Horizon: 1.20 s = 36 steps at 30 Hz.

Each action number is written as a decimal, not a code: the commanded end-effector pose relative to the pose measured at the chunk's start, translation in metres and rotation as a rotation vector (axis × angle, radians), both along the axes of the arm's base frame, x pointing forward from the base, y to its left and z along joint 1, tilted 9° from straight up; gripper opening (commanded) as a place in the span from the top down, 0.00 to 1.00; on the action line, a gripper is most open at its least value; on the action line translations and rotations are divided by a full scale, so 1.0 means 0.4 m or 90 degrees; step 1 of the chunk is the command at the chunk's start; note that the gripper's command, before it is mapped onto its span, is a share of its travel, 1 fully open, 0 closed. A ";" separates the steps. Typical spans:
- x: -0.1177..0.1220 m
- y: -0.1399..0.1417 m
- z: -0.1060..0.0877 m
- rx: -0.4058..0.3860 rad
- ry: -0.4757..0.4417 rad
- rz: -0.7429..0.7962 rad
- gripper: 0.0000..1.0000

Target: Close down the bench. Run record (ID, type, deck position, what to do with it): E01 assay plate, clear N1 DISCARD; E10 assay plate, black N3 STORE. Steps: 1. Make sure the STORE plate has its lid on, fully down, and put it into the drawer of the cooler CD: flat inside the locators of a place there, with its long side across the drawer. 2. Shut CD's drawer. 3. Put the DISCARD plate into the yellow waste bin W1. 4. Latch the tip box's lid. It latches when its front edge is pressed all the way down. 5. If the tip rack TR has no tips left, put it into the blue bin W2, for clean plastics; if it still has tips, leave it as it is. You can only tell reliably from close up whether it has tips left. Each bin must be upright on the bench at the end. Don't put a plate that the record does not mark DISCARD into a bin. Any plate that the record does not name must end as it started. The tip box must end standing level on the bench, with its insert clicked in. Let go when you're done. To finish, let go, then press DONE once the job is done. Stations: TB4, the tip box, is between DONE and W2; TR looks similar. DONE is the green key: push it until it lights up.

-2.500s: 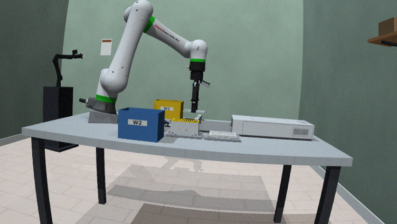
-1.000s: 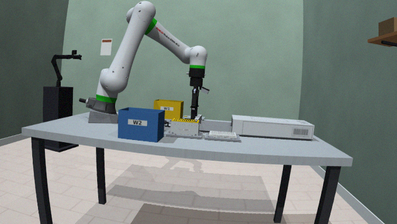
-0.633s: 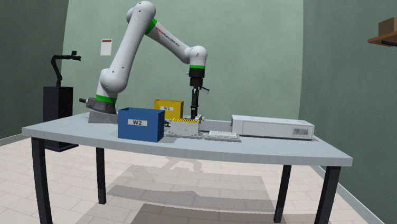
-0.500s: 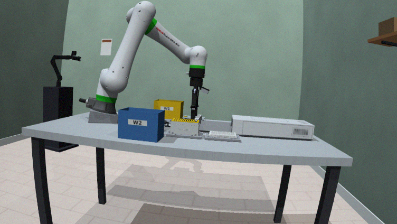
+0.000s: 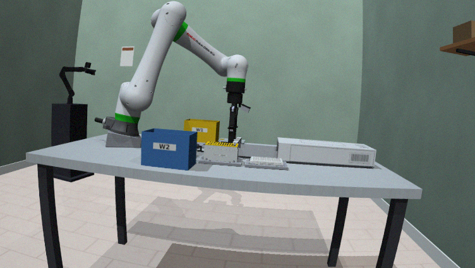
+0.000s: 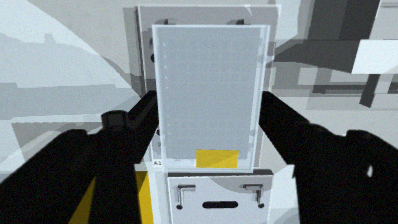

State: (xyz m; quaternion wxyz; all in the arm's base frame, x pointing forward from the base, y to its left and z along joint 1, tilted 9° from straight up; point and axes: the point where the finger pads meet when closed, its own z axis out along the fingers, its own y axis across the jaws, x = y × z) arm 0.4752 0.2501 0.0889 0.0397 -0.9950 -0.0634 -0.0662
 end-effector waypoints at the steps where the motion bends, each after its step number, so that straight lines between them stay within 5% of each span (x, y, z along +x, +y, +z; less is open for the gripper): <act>1: 0.001 0.000 0.002 0.000 -0.001 0.000 0.90; 36: 0.004 0.002 -0.017 0.000 -0.001 0.000 0.90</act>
